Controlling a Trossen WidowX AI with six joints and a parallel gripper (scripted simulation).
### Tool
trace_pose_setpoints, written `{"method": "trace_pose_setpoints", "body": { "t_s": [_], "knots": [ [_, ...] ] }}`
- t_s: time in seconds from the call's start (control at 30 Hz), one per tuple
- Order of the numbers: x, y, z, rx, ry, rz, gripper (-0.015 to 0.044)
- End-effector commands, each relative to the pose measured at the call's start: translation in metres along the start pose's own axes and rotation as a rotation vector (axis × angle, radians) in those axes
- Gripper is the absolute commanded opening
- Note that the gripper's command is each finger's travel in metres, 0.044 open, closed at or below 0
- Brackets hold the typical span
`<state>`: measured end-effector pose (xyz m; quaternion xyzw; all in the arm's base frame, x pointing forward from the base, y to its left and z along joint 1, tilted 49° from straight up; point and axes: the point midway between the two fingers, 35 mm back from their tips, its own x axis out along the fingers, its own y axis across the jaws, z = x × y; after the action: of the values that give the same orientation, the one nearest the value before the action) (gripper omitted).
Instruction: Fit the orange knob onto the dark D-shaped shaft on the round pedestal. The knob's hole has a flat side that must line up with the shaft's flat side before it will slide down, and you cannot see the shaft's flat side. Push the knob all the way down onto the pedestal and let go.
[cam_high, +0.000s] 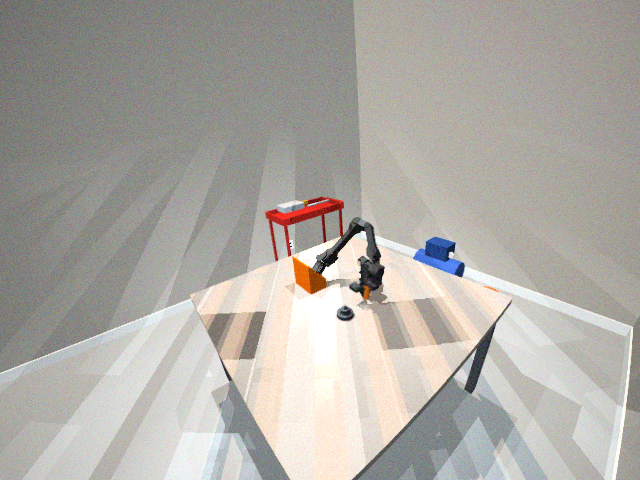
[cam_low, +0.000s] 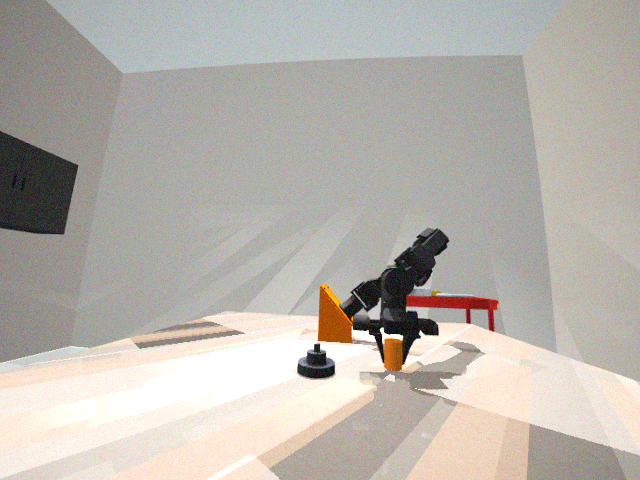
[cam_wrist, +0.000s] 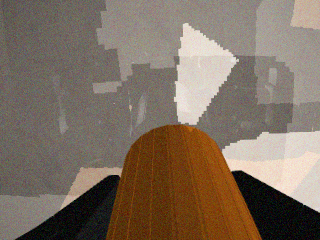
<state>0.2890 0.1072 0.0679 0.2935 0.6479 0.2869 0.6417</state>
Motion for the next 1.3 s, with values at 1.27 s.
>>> {"method": "trace_pose_setpoints", "body": {
  "t_s": [1.27],
  "knots": [
    [-0.12,-0.041,0.016,-0.005,-0.011,-0.006,0.0]
  ]
}}
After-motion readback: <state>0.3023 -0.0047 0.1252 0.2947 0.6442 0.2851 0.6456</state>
